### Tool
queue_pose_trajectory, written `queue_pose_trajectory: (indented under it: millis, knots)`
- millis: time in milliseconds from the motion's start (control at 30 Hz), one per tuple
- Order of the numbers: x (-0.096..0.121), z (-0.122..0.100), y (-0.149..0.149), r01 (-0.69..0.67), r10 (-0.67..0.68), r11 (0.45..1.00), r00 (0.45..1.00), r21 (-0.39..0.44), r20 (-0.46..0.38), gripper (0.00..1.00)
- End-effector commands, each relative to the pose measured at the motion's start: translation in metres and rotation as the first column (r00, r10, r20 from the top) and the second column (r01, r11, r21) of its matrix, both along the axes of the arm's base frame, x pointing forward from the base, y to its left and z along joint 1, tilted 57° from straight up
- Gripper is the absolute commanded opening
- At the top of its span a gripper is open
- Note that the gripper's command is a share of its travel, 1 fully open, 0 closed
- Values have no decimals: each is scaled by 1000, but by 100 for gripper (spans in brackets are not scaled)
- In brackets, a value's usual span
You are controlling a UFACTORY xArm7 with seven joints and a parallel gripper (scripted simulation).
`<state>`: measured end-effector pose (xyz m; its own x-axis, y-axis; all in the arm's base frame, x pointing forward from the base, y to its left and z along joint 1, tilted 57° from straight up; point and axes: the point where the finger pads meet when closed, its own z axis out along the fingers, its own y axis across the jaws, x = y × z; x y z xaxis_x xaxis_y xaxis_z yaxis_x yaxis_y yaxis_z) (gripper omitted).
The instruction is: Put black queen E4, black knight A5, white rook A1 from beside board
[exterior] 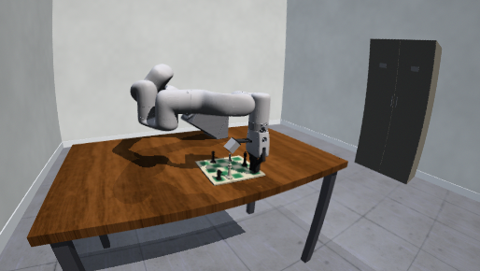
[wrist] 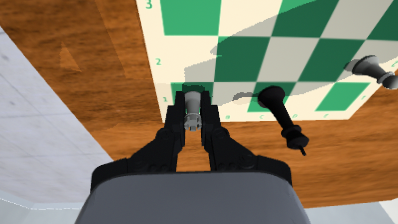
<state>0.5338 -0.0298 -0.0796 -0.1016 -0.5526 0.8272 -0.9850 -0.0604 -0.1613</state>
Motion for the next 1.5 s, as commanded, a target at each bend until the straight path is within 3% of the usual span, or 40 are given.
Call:
queue_pose_trajectory:
  millis: [0,200,233,300,333,400,433,567,600,667,700,1167,1467]
  knots:
    - [1,1,3,-4,4,1000,1000,3,2,0]
    - [1,1,3,-4,4,1000,1000,3,2,0]
    - [1,1,3,-4,4,1000,1000,3,2,7]
    - [1,1,3,-4,4,1000,1000,3,2,7]
    - [1,1,3,-4,4,1000,1000,3,2,15]
    - [1,1,3,-4,4,1000,1000,3,2,15]
    - [1,1,3,-4,4,1000,1000,3,2,22]
    - [1,1,3,-4,4,1000,1000,3,2,22]
    - [1,1,3,-4,4,1000,1000,3,2,30]
    - [1,1,3,-4,4,1000,1000,3,2,30]
    - [1,1,3,-4,4,1000,1000,3,2,37]
    - [0,2,4,-4,4,1000,1000,3,2,37]
    - [-4,20,32,-4,4,1000,1000,3,2,37]
